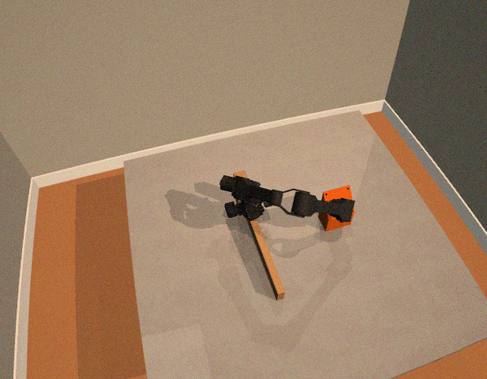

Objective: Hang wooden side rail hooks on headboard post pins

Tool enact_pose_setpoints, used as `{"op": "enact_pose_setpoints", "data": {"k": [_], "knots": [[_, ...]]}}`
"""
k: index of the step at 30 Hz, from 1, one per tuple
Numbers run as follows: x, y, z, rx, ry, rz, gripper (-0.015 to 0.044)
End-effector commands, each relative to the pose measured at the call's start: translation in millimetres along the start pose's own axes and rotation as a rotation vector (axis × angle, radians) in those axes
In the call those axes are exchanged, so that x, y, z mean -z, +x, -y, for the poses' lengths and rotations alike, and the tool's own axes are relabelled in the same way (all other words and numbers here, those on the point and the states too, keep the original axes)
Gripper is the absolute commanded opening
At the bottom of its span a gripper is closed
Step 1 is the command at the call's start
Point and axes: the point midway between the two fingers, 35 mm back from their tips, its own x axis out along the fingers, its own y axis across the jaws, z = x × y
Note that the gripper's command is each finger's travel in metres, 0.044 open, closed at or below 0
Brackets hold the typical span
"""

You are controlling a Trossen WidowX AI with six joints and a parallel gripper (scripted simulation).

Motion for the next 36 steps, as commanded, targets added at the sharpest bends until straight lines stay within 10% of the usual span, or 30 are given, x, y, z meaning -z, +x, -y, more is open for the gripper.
{"op": "enact_pose_setpoints", "data": {"k": [1, 36], "knots": [[4.1, -4.4, 0.9, 0.006, -0.003, -0.011, 0.0000], [7.6, -3.9, 0.1, 0.006, -0.003, -0.012, 0.0000]]}}
